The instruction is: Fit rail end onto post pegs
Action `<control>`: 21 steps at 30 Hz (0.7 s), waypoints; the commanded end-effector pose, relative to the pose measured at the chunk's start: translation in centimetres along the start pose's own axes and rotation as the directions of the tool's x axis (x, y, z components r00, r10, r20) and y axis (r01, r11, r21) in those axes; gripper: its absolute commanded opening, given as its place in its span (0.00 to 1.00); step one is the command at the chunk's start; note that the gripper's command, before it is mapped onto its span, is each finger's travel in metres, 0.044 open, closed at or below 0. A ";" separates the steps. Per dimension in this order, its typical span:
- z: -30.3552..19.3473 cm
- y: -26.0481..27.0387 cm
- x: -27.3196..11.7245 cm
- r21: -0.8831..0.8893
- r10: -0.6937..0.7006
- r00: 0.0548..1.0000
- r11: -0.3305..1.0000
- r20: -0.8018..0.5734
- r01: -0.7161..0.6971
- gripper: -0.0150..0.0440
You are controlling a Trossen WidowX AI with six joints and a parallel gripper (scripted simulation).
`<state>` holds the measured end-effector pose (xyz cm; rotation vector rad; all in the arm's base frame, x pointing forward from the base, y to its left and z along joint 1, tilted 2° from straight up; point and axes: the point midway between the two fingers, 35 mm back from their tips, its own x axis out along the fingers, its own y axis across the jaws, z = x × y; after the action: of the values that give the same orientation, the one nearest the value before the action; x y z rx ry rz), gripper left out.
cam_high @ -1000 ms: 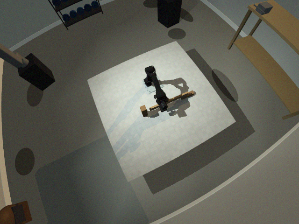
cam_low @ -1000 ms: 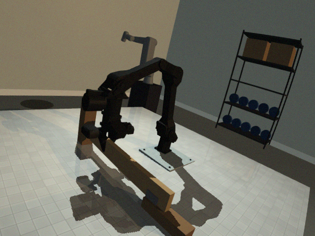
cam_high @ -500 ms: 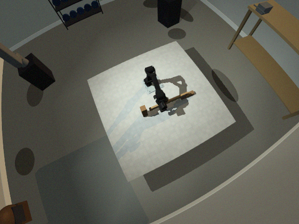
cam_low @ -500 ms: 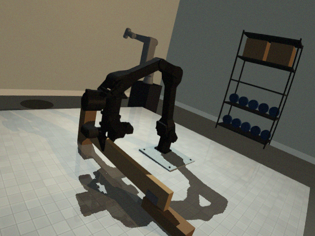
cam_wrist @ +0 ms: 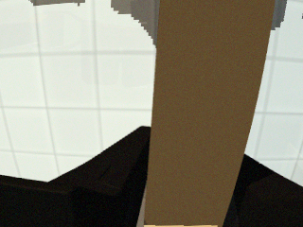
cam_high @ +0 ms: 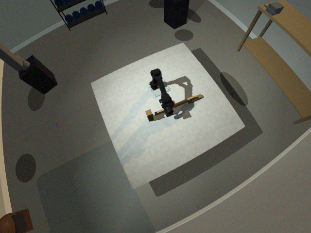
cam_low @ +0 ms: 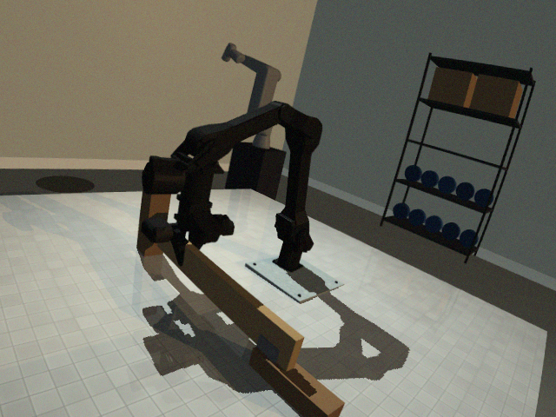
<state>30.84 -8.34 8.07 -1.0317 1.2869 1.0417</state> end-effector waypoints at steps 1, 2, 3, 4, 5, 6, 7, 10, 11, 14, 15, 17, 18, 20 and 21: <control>-0.1 -0.1 -0.1 -0.004 -0.003 1.000 1.000 0.001 0.003 0.25; -0.2 -0.1 -0.2 -0.004 -0.003 1.000 1.000 0.001 0.003 0.25; -0.2 -0.1 -0.2 -0.004 -0.003 1.000 1.000 0.001 0.003 0.25; -0.2 -0.1 -0.2 -0.004 -0.003 1.000 1.000 0.001 0.003 0.25; -0.2 -0.1 -0.2 -0.004 -0.003 1.000 1.000 0.001 0.003 0.25; -0.3 -0.1 -0.1 -0.004 -0.003 1.000 1.000 0.001 0.003 0.25; -0.3 -0.1 -0.1 -0.004 -0.003 1.000 1.000 0.001 0.003 0.25; -0.4 -0.1 -0.1 -0.004 -0.003 1.000 1.000 0.001 0.003 0.25; -0.4 -0.1 -0.1 -0.004 -0.003 1.000 1.000 0.001 0.003 0.25; -0.5 -0.1 -0.1 -0.004 -0.003 1.000 1.000 0.001 0.003 0.25; -0.5 -0.1 -0.1 -0.004 -0.003 1.000 1.000 0.001 0.003 0.25; -0.6 -0.1 0.0 -0.004 -0.003 1.000 1.000 0.000 0.003 0.25; -0.6 -0.1 0.0 -0.004 -0.003 1.000 1.000 0.000 0.003 0.25; -0.7 -0.1 0.0 -0.004 -0.003 1.000 1.000 0.000 0.003 0.25; -0.7 -0.1 0.0 -0.004 -0.003 1.000 1.000 0.000 0.003 0.25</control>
<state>30.72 -8.93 8.04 -1.0310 1.2867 1.0433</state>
